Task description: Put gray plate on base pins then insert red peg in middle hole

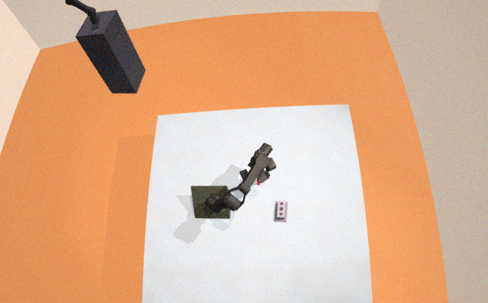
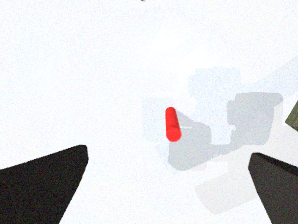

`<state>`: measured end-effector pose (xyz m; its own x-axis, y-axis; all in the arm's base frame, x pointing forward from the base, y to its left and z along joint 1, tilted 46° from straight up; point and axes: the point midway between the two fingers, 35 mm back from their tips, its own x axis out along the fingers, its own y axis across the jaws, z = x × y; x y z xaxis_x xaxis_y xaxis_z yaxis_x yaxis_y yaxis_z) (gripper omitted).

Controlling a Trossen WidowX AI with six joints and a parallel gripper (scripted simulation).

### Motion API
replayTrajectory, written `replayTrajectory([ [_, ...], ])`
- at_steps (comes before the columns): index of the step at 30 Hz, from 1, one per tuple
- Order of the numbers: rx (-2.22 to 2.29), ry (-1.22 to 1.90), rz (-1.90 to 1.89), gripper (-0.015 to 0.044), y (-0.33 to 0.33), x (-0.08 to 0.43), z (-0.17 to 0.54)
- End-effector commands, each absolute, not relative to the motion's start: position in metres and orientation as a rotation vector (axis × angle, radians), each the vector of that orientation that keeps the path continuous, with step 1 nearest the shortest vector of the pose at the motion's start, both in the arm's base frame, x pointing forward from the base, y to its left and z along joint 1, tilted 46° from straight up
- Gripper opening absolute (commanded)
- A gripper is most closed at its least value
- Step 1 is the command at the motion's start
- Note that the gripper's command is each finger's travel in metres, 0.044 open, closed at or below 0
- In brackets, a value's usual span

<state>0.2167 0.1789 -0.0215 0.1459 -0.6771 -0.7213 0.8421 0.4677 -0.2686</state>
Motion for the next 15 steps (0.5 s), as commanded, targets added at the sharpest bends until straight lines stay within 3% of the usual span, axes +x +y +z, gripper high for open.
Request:
replayTrajectory([
  [1, 0.167, 0.925, -1.1, 0.044, 0.177, 0.203, -0.033],
  [15, 0.166, 0.923, -1.1, 0.044, 0.146, 0.21, -0.07],
])
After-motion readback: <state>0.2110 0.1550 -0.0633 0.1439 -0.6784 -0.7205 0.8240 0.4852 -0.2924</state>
